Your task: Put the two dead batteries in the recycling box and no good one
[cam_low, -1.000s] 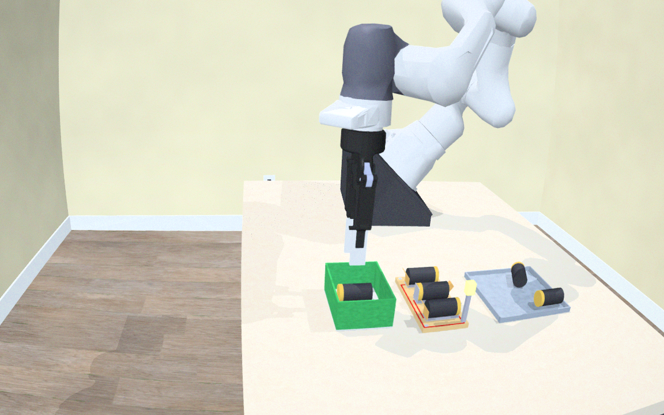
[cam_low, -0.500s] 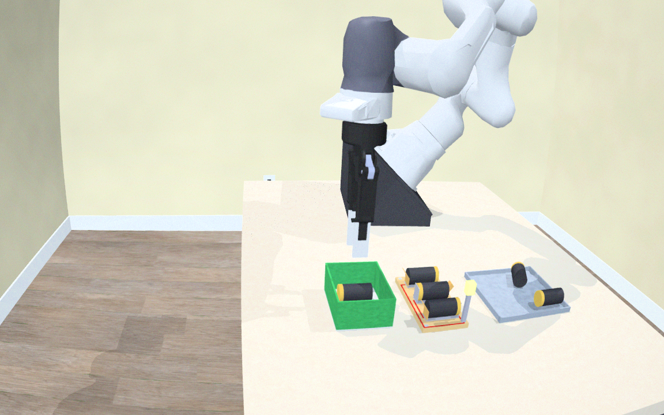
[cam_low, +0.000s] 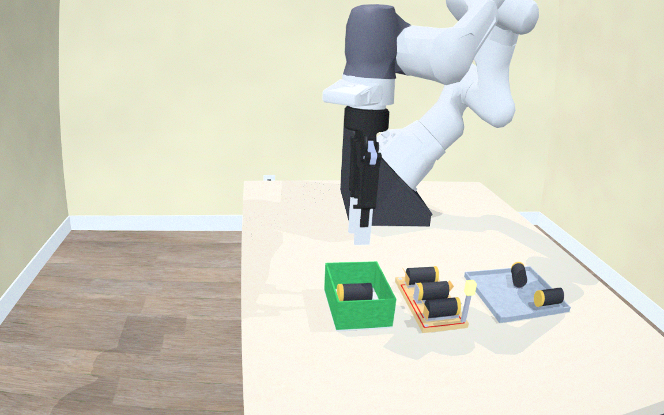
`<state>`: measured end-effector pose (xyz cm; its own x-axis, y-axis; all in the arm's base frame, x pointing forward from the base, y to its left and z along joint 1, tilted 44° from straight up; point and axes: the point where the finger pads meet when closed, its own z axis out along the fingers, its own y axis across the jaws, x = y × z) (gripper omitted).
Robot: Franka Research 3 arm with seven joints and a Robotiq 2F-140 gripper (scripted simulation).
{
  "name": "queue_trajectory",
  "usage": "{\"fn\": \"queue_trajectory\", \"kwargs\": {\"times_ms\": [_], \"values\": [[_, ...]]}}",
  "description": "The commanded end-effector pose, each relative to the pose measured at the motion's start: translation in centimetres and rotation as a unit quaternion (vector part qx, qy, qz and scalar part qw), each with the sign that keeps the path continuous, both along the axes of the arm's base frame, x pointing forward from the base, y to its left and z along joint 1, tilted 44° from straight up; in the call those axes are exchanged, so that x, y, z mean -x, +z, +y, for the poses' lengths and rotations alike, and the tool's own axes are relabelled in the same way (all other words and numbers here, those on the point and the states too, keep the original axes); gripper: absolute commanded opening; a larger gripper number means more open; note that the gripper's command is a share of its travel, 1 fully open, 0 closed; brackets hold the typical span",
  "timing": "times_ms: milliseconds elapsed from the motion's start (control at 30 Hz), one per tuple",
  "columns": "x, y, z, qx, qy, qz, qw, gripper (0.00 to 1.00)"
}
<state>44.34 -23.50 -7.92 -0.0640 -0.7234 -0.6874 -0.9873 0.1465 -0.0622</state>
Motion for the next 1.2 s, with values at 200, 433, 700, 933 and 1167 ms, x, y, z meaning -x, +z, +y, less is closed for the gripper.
{"fn": "queue_trajectory", "kwargs": {"times_ms": [200,433,700,933,1167], "values": [[-0.2,3.6,3.8,-0.002,0.000,0.002,1.000,0.29],[-0.3,7.5,7.9,-0.002,0.000,0.002,1.000,0.29],[-0.5,14.9,15.8,-0.002,0.000,0.002,1.000,0.29],[-0.6,19.4,20.6,-0.002,0.000,0.002,1.000,0.29],[-0.7,24.0,25.5,-0.002,0.000,0.002,1.000,0.29]]}}
